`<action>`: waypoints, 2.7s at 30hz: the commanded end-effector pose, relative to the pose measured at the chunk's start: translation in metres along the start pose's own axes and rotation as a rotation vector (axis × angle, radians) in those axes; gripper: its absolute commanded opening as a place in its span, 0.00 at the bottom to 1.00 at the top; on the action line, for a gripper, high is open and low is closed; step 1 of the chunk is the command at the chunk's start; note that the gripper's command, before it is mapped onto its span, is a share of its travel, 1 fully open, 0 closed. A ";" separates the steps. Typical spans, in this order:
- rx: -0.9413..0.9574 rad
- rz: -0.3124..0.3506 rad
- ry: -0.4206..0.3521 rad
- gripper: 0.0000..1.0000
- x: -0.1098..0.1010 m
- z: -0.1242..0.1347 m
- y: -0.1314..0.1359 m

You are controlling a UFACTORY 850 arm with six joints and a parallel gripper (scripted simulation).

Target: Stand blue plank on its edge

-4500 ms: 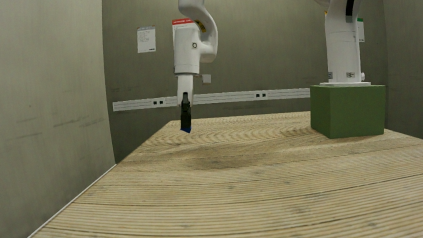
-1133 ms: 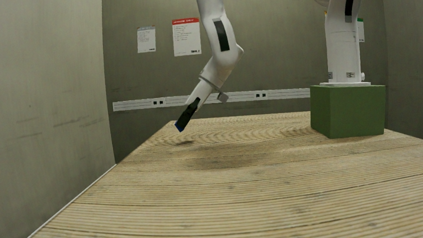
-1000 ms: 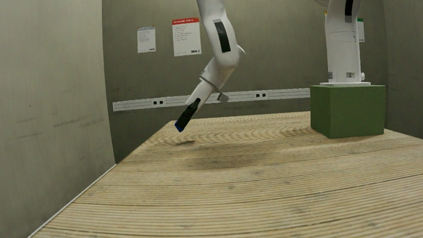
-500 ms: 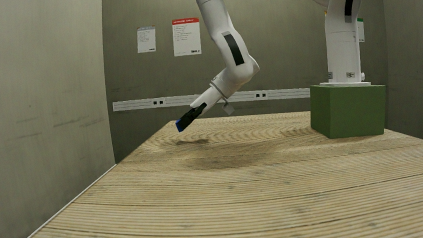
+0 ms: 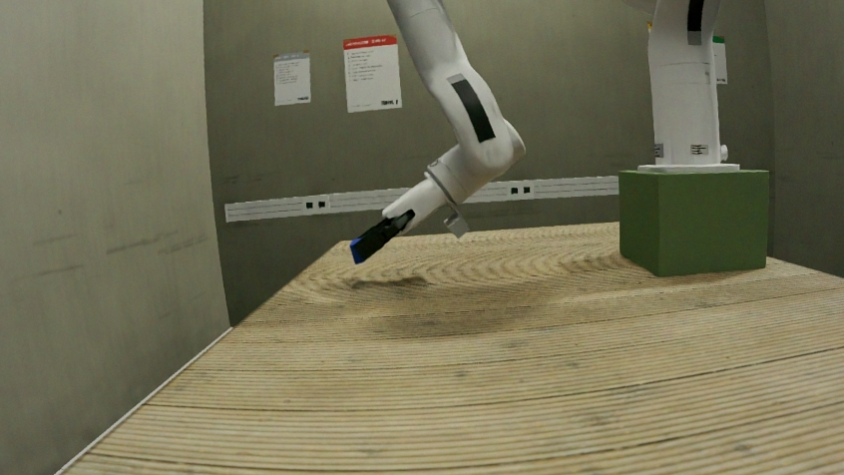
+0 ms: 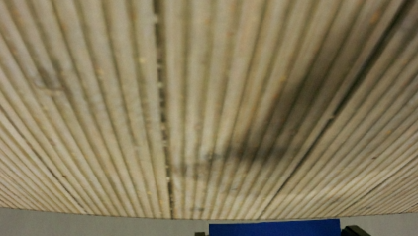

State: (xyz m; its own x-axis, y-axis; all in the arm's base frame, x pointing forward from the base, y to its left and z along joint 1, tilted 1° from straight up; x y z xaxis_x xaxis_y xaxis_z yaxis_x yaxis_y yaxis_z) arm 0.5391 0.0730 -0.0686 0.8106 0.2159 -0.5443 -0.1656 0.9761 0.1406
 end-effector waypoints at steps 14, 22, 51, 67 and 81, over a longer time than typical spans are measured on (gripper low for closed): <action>0.000 0.020 -0.131 0.72 0.000 -0.009 -0.001; 0.000 0.020 -0.131 0.72 0.002 -0.012 -0.002; 0.000 0.020 -0.131 0.72 0.021 -0.041 -0.007; 0.000 0.020 -0.131 0.72 0.022 -0.042 -0.007; 0.000 0.020 -0.131 1.00 0.022 -0.042 -0.007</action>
State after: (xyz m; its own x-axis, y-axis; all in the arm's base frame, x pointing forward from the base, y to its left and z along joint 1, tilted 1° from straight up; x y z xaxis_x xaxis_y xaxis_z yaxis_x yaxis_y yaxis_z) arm 0.5337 0.0721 -0.1169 0.8727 0.2305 -0.4305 -0.1823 0.9716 0.1506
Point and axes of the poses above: the point where the finger pads meet when closed, its own x axis out along the fingers, its own y axis across the jaws, z = x × y, the point moved 5 cm from there along -x, back along the fingers, and after that the axes turned 9 degrees about x, right-handed, at the moved point
